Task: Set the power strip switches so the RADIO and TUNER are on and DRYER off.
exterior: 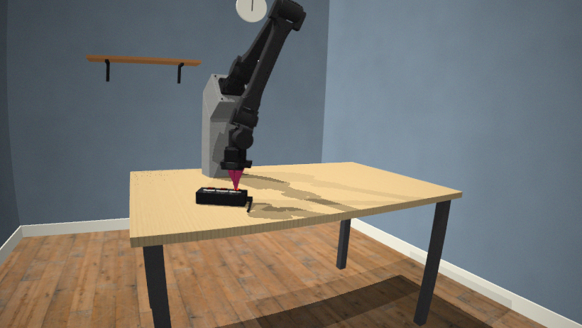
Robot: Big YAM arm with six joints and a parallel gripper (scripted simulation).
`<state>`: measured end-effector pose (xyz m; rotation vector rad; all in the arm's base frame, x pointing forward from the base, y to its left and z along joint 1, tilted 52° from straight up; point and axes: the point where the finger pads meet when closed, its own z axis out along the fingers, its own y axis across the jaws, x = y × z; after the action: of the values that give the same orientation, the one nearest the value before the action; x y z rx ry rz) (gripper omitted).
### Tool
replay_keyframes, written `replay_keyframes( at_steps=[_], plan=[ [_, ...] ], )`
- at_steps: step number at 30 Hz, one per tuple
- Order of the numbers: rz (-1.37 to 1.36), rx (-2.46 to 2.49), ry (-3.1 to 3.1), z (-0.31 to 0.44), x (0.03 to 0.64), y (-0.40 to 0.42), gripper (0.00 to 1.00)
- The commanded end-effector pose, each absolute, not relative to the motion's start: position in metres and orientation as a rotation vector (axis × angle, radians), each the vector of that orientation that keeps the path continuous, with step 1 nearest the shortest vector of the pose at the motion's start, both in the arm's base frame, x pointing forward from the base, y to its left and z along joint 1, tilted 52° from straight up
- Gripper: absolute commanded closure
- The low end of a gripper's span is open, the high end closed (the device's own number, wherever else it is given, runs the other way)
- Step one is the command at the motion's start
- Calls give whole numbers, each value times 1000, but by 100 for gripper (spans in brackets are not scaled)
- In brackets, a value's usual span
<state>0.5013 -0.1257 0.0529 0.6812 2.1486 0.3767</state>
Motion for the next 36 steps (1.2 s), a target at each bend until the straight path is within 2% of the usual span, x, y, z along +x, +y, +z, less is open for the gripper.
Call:
replay_keyframes(
  at_steps=[1, 21, 36],
  plan=[
    [388, 676, 2142, 50, 511, -121, 100],
    [386, 674, 2142, 51, 509, -122, 100],
    [369, 678, 2143, 78, 469, -130, 100]
  ],
)
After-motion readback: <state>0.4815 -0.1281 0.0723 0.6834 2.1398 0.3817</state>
